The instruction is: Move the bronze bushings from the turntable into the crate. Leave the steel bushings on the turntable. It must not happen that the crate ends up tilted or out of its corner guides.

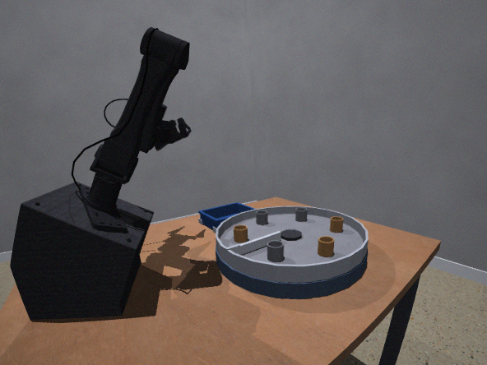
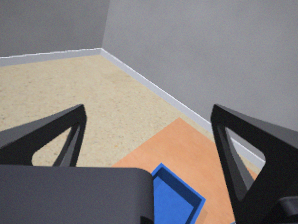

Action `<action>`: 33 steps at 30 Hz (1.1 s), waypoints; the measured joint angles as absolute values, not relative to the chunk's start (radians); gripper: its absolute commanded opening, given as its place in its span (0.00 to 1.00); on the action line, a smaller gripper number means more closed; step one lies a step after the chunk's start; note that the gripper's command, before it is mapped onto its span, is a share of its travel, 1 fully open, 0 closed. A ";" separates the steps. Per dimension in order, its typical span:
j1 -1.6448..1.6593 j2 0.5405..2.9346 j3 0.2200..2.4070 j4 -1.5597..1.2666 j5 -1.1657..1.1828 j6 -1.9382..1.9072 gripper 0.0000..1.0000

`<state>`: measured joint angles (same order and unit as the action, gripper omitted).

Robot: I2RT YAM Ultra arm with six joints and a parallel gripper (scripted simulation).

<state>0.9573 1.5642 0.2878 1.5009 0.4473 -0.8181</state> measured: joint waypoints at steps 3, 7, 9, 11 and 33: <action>0.957 1.564 0.288 1.501 0.447 -0.818 1.00; 0.957 1.564 0.288 1.501 0.447 -0.818 1.00; 0.957 1.564 0.288 1.501 0.447 -0.818 1.00; 0.957 1.564 0.288 1.501 0.447 -0.818 1.00; 0.757 1.549 0.371 1.301 0.418 -0.797 1.00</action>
